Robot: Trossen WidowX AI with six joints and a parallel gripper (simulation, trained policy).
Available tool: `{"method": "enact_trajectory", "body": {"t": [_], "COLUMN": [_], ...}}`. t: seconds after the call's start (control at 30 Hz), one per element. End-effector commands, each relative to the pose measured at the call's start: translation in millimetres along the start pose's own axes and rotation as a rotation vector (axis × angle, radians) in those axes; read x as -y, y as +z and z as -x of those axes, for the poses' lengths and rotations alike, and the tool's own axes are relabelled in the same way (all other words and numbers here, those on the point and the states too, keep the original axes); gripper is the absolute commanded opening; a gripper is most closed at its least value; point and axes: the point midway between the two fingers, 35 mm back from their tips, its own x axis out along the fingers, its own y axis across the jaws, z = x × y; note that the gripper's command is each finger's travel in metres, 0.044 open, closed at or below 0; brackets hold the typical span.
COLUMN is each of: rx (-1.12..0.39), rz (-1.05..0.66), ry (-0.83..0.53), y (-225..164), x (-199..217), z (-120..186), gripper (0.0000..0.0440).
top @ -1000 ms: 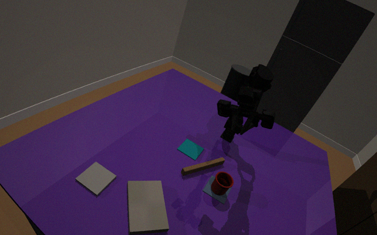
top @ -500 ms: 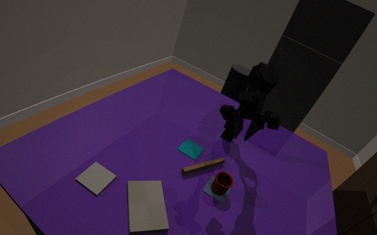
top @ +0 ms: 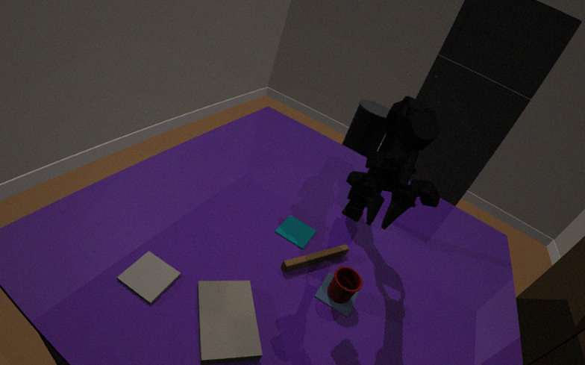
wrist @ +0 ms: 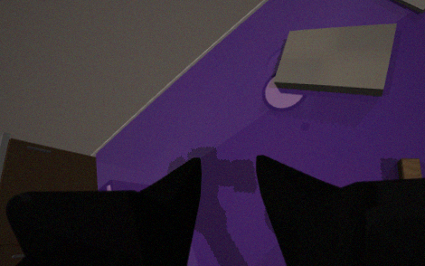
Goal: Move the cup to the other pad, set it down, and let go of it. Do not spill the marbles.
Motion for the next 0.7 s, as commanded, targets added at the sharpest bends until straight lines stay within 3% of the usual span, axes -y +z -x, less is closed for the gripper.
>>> {"method": "enact_trajectory", "body": {"t": [0.0, 0.67], "rx": [-0.048, -0.238], "rz": [-0.053, -0.203], "ry": [-0.028, -0.252], "y": [-3.7, -30.7], "x": [-2.7, 17.4], "z": [-5.4, -33.4], "gripper": [0.0150, 0.0134]}}
